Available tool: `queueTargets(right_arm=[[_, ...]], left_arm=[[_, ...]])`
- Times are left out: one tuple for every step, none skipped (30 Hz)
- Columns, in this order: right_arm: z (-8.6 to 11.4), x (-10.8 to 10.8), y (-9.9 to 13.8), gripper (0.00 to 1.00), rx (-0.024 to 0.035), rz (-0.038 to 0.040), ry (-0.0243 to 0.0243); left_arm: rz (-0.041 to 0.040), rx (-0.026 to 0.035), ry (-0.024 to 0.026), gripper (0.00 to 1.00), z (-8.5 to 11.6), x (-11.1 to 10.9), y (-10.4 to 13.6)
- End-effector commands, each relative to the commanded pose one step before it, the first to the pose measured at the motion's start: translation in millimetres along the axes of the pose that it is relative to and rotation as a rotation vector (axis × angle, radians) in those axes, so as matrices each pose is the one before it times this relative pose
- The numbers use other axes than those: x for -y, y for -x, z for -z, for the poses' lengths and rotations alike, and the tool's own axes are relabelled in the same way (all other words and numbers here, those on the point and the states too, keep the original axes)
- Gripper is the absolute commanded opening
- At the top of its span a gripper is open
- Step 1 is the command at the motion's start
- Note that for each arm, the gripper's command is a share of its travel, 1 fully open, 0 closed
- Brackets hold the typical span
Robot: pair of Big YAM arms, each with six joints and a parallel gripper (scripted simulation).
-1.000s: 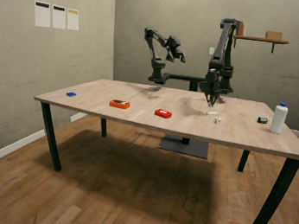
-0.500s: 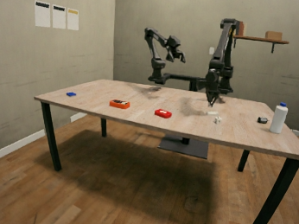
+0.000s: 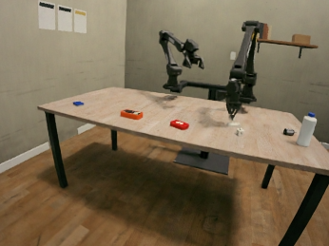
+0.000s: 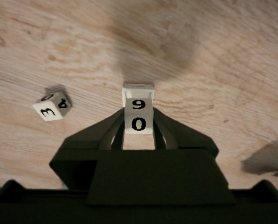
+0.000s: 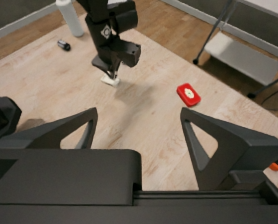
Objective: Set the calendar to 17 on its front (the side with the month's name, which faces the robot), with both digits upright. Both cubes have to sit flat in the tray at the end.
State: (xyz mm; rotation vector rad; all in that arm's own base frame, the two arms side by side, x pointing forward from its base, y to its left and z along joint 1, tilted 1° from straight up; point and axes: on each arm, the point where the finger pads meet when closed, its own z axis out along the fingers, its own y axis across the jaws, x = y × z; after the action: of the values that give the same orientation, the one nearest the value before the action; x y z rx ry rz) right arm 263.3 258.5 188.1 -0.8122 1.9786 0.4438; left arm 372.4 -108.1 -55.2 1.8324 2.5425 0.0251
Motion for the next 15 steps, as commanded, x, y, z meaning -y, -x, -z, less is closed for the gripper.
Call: queueTargets(right_arm=[[-0.60,1.54,7.30,1.00,0.00878,-0.00381,-0.00426],[0.00,0.00,0.00,1.00,0.00000,0.00000,0.00000],[0.00,0.00,0.00,1.00,0.00000,0.00000,0.00000],[0.00,0.00,0.00,1.00,0.00000,0.00000,0.00000],[0.00,0.00,0.00,1.00,0.00000,0.00000,0.00000],[0.00,0.00,0.00,1.00,0.00000,0.00000,0.00000],[0.00,0.00,0.00,1.00,0.00000,0.00000,0.00000],[0.00,0.00,0.00,1.00,0.00000,0.00000,0.00000],[0.00,0.00,0.00,1.00,0.00000,0.00000,0.00000],[0.00,0.00,0.00,1.00,0.00000,0.00000,0.00000],[0.00,0.00,0.00,1.00,0.00000,0.00000,0.00000],[0.00,0.00,0.00,1.00,0.00000,0.00000,0.00000],[0.00,0.00,0.00,1.00,0.00000,0.00000,0.00000],[0.00,0.00,0.00,1.00,0.00000,0.00000,0.00000],[0.00,0.00,0.00,1.00,0.00000,0.00000,0.00000]], left_arm=[[-0.00631,0.01098,0.01053,0.25,3.28,-5.67,-0.30],[0.00000,0.00000,0.00000,0.25,0.00,0.00,0.00],[0.00000,0.00000,0.00000,0.25,0.00,0.00,0.00],[0.00000,0.00000,0.00000,0.25,0.00,0.00,0.00],[-0.01798,0.00301,-0.00121,0.25,-0.19,-0.97,-0.75],[-0.01304,0.00492,0.00952,0.25,-1.46,-2.60,-0.07],[-0.01480,-0.01814,-0.02927,0.25,-13.70,10.57,-10.00],[0.00146,-0.00066,-0.00223,0.25,-3.04,0.29,-2.82],[0.01377,-0.00115,-0.00020,0.25,-0.14,0.09,-0.34],[0.00013,0.00881,0.01514,0.25,3.89,-8.42,4.97],[0.00000,0.00000,0.00000,0.25,0.00,0.00,0.00],[0.00000,0.00000,0.00000,0.25,0.00,0.00,0.00],[0.00000,0.00000,0.00000,0.25,0.00,0.00,0.00],[-0.01119,0.00908,0.01457,0.25,6.71,-0.63,5.49],[-0.00001,-0.00089,-0.00150,0.25,0.00,0.37,-0.22]])
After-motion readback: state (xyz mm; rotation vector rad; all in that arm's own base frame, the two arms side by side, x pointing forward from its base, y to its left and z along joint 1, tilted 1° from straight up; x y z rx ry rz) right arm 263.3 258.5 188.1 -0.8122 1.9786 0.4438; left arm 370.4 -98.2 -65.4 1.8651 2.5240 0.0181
